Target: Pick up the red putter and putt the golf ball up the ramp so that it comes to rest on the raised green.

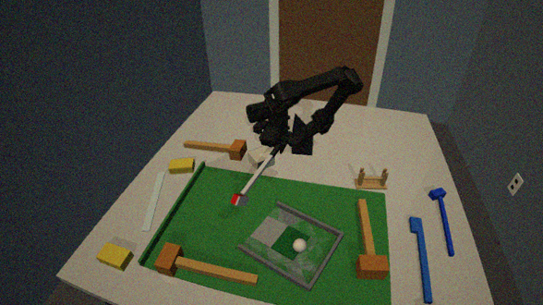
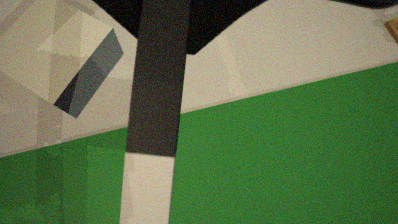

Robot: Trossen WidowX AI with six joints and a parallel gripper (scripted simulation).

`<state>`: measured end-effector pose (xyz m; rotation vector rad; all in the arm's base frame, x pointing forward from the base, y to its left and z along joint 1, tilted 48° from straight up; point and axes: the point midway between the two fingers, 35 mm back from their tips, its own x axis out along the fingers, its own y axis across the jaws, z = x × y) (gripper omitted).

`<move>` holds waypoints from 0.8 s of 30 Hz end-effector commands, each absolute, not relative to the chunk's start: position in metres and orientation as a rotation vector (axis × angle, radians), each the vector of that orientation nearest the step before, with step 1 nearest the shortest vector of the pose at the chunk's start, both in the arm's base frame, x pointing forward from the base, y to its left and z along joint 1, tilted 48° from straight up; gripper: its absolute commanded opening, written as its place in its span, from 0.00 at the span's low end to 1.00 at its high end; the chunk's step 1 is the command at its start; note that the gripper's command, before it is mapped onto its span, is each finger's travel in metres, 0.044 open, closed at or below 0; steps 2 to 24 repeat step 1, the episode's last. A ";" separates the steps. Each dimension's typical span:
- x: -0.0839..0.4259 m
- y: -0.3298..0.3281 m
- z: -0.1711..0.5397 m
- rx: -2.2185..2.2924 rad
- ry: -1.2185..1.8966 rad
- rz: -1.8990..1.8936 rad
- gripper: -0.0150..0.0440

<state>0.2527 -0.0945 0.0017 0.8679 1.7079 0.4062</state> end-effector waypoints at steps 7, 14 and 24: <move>0.253 -0.095 0.001 0.868 1.706 0.404 0.25; 0.253 -0.095 0.001 0.868 1.706 0.404 0.25; 0.253 -0.095 0.001 0.868 1.706 0.404 0.25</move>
